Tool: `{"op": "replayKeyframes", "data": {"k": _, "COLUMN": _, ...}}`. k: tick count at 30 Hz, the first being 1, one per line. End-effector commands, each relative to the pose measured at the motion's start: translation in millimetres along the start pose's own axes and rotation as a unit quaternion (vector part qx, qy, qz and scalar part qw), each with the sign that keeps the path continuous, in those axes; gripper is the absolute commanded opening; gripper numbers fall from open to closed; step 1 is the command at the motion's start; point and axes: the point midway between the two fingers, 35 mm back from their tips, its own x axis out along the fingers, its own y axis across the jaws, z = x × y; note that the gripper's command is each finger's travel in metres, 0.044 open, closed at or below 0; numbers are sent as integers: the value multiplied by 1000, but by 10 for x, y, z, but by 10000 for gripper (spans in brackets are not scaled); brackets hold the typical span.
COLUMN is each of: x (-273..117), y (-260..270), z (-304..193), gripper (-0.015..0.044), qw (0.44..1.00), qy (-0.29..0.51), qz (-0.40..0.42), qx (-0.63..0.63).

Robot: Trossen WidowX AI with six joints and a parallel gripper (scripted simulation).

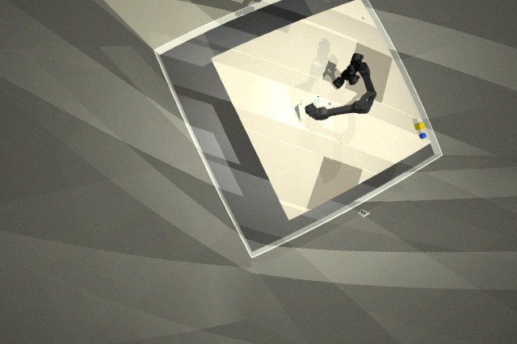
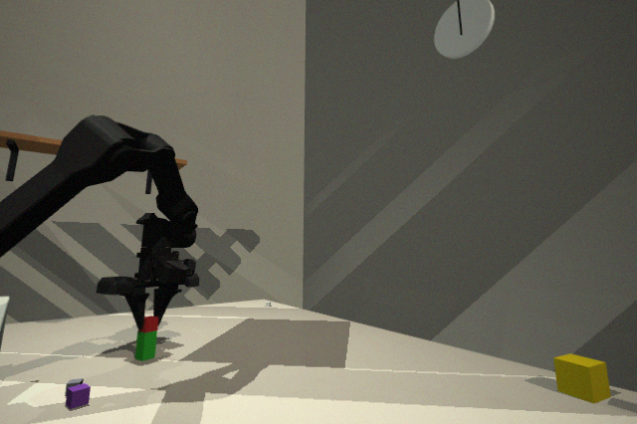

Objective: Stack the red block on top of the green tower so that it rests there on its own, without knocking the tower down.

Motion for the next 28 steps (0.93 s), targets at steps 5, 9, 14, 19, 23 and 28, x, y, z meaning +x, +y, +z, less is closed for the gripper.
{"op": "replayKeyframes", "data": {"k": 5, "x": 1, "y": 0, "z": 0, "gripper": 341, "qw": 1000, "qy": 0, "qz": 0, "qx": 0}}
{"op": "replayKeyframes", "data": {"k": 9, "x": 1, "y": 0, "z": 0, "gripper": 440, "qw": 1000, "qy": 0, "qz": 0, "qx": 0}}
{"op": "replayKeyframes", "data": {"k": 14, "x": 1, "y": 0, "z": 0, "gripper": 440, "qw": 1000, "qy": 0, "qz": 0, "qx": 0}}
{"op": "replayKeyframes", "data": {"k": 19, "x": 1, "y": 0, "z": 0, "gripper": 440, "qw": 1000, "qy": 0, "qz": 0, "qx": 0}}
{"op": "replayKeyframes", "data": {"k": 23, "x": 1, "y": 0, "z": 0, "gripper": 440, "qw": 1000, "qy": 0, "qz": 0, "qx": 0}}
{"op": "replayKeyframes", "data": {"k": 28, "x": 1, "y": 0, "z": 0, "gripper": 440, "qw": 1000, "qy": 0, "qz": 0, "qx": 0}}
